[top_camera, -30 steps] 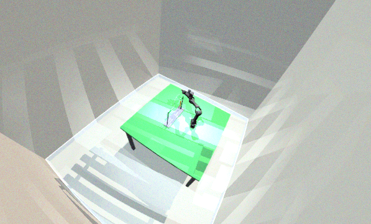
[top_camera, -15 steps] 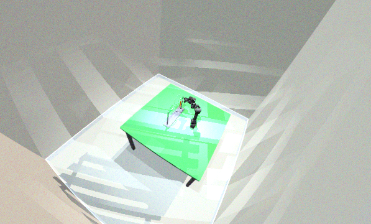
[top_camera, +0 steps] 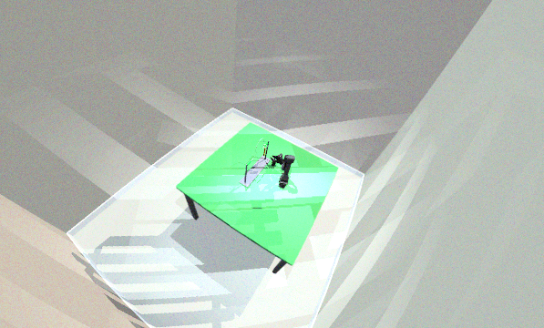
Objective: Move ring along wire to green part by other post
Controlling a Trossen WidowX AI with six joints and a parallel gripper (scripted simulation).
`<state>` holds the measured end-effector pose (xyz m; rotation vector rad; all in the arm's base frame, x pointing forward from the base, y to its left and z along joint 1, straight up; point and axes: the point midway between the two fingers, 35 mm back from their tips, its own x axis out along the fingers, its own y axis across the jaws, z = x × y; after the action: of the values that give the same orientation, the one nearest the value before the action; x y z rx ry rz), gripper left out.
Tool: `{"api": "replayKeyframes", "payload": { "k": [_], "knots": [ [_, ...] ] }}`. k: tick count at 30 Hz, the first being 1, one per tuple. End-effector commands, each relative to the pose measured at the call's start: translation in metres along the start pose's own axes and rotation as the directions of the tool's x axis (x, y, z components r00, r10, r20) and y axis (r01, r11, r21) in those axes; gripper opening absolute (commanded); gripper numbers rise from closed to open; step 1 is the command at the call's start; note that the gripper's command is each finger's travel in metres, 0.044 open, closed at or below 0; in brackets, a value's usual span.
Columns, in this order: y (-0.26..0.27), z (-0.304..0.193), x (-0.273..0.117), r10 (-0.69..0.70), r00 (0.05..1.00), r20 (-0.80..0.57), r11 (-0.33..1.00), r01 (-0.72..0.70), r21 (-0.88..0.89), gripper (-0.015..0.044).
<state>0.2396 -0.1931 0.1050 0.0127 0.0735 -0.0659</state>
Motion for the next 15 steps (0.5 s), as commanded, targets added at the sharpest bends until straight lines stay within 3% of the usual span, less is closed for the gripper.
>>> {"api": "replayKeyframes", "payload": {
  "k": [1,9,15],
  "knots": [
    [0.031,-0.017,-0.023,0.056,0.998,0.002,0.993,-0.056,-0.100,0.0160],
    [0.046,-0.021,-0.034,0.084,0.996,0.008,0.987,-0.082,-0.138,0.0160],
    [0.046,-0.005,-0.016,0.079,0.997,0.023,0.992,-0.077,-0.102,0.0160]
  ]
}}
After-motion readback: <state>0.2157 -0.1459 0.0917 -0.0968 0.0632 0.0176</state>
